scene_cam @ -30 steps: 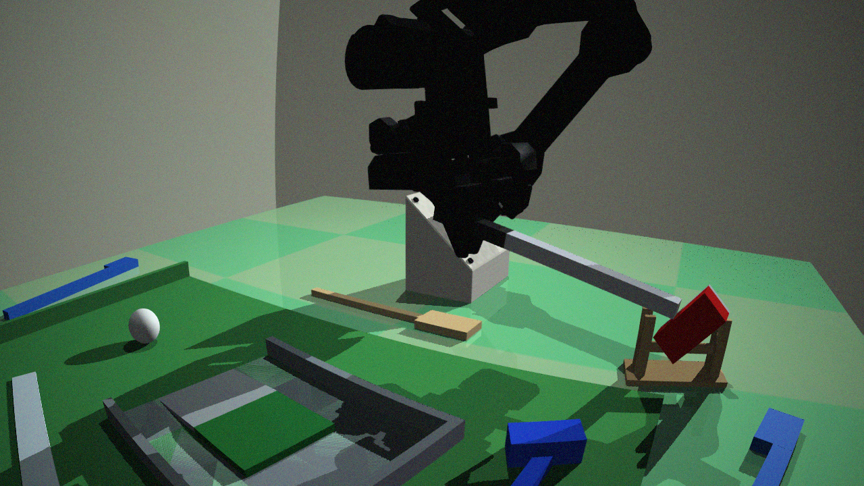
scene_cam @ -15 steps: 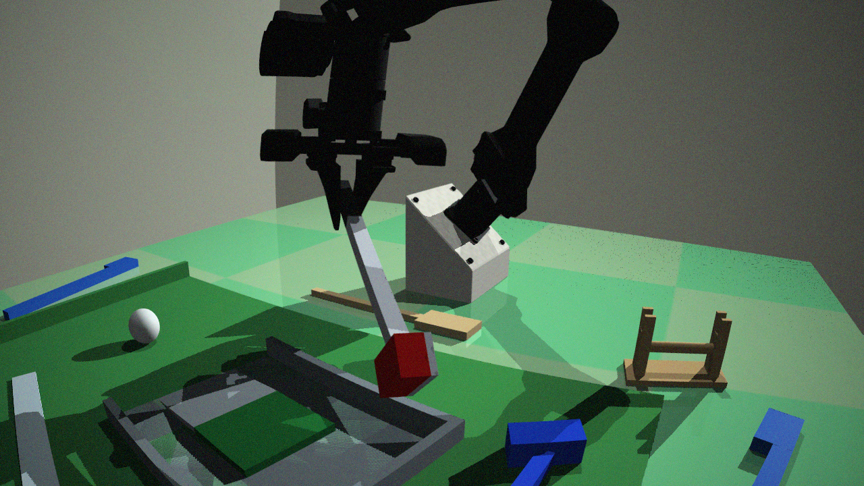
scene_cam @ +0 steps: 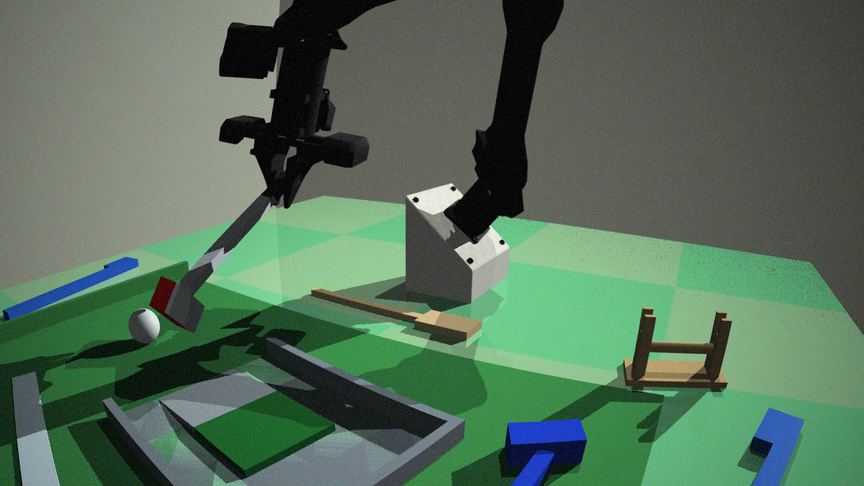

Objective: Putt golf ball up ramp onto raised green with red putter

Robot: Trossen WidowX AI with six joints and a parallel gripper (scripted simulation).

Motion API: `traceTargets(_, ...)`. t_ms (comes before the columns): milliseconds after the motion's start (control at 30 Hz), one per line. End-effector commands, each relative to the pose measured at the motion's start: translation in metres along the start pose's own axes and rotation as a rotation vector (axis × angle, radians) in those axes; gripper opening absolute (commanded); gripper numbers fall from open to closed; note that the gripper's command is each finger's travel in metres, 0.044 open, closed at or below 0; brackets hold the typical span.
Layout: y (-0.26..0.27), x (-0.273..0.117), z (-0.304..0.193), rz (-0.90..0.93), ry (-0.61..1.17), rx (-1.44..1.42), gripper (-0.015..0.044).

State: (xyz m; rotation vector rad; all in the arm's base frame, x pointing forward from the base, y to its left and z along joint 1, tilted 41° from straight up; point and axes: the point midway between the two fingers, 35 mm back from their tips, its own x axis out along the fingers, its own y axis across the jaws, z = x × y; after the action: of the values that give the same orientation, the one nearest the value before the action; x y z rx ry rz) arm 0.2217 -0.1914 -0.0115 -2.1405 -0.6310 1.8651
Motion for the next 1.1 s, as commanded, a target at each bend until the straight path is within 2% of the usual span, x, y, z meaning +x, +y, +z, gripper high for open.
traceTargets(0, 0.026, 0.004, 0.022, 0.032, -0.017, 0.151, 0.0)
traceTargets(233, 0.06, 0.012, 0.059, 0.056, -0.041, 0.421, 0.0)
traceTargets(433, 0.061, 0.013, 0.06, 0.056, -0.042, 0.428, 0.0)
traceTargets(733, 0.062, 0.052, 0.062, 0.056, -0.041, 0.428, 0.0)
traceTargets(1067, 0.063, 0.062, 0.063, 0.056, -0.041, 0.428, 0.0)
